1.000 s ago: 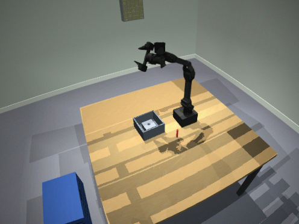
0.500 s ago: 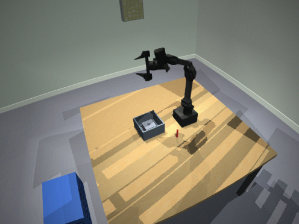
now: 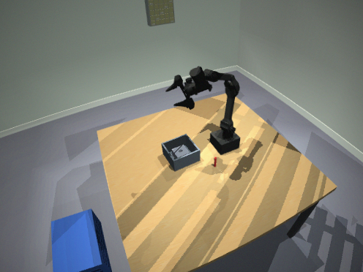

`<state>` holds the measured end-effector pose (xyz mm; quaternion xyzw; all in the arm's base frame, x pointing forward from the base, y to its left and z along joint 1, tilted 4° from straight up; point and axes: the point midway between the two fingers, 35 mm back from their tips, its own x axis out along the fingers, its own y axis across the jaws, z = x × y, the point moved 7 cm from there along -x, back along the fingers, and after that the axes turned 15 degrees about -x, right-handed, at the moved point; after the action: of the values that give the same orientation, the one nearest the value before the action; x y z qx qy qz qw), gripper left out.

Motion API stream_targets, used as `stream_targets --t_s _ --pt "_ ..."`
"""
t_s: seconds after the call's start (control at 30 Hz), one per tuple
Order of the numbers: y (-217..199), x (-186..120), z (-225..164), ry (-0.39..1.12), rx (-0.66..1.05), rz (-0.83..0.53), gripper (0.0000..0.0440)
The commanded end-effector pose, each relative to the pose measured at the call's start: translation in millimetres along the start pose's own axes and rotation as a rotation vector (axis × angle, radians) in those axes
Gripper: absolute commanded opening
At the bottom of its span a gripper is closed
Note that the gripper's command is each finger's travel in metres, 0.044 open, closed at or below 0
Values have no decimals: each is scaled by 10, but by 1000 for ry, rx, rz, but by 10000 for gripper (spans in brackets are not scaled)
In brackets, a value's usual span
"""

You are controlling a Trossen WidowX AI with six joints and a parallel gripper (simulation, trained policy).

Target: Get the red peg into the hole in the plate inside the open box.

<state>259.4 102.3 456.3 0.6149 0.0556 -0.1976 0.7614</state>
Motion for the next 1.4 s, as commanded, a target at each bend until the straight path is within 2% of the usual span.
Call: stream_targets --t_s 0.0,0.77,1.37 --pt "-139 -40 -82 74 -84 -46 440" --pt "-1219 -260 -560 525 -644 -389 440" --pt "-2222 -284 -773 816 -997 -745 440"
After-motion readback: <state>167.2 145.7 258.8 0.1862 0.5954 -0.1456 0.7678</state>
